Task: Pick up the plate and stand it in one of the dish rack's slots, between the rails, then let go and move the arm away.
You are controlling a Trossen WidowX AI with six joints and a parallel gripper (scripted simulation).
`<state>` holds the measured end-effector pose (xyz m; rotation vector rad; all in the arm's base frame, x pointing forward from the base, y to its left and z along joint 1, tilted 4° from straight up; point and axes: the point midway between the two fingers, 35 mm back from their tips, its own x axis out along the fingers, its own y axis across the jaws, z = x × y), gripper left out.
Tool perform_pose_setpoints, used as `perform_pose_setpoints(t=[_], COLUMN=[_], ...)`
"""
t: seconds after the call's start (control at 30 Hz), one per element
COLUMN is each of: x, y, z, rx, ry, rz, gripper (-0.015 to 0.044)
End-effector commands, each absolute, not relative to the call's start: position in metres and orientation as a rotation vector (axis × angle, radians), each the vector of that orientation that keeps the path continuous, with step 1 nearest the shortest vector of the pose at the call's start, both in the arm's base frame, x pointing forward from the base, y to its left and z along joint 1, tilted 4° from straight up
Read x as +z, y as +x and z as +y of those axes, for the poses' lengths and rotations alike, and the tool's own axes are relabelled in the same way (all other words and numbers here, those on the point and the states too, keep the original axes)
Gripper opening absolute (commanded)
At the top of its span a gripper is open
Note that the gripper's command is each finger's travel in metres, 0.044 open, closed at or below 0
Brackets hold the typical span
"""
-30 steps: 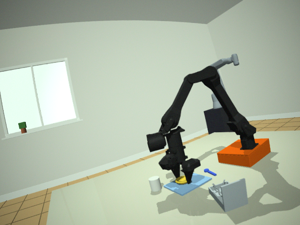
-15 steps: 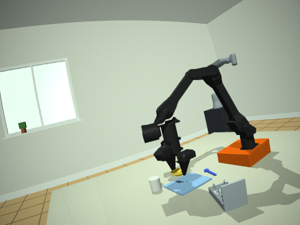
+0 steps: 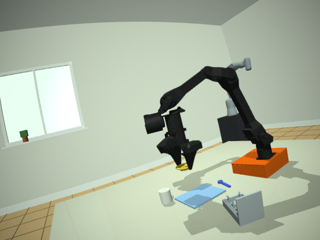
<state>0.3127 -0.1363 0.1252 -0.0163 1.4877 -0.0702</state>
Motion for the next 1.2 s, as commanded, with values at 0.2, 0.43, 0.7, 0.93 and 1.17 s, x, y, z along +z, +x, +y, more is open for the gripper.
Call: perform_pose_setpoints(t=[0.2,0.43,0.7,0.93,1.17], x=[0.162,0.186,0.188,0.180,0.174], y=[0.311,0.309,0.301,0.268,0.246], z=[-0.135,-0.133,-0.089,-0.013,0.017], rx=[-0.075,-0.075,-0.156,-0.325,-0.408], ry=[-0.016,-0.016,0.080,0.273,0.365], rz=[1.488,1.488,1.484,1.465,1.449], gripper=[0.0000,0.0000,0.0000,0.0000,0.0000])
